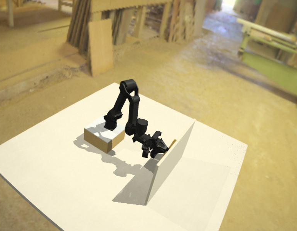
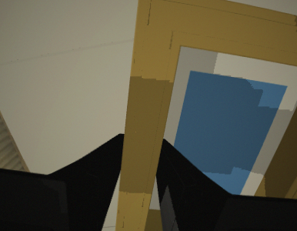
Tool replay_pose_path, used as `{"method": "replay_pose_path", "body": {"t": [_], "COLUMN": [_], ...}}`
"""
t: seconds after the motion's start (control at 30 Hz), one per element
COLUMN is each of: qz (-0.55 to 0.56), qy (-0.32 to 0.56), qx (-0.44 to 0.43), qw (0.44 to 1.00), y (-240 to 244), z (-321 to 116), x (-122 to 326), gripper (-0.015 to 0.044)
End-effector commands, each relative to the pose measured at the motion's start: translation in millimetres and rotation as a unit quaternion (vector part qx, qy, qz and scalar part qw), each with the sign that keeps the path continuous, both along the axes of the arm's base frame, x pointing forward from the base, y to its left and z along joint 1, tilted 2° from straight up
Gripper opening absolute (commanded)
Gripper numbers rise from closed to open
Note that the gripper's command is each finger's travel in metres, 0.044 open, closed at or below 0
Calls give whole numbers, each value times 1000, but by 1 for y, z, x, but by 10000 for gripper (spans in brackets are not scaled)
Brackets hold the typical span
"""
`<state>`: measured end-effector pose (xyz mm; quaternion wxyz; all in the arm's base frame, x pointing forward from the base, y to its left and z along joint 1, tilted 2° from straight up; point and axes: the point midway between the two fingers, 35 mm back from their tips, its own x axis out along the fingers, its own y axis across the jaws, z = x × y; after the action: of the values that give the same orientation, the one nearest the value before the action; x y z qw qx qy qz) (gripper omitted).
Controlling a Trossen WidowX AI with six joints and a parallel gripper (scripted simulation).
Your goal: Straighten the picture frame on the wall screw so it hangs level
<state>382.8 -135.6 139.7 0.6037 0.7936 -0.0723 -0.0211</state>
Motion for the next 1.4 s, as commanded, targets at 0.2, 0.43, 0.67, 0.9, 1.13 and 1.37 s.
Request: {"method": "replay_pose_path", "body": {"t": [0.2, 0.43, 0.67, 0.9, 1.13, 1.37], "qz": [-2, -2, -2, -2, -2, -2], "qy": [-1, -1, -1, -1, -1, -1], "qx": [-2, -2, -2, -2, -2, -2], "qw": [1000, 1000, 1000, 1000, 1000, 1000], "y": [-1, -2, -2, -3, -2, -2], "z": [4, 6, 8, 10, 9, 8], "x": [0, 0, -1, -1, -1, -1], "gripper": [0, 0, 0, 0, 0, 0]}}
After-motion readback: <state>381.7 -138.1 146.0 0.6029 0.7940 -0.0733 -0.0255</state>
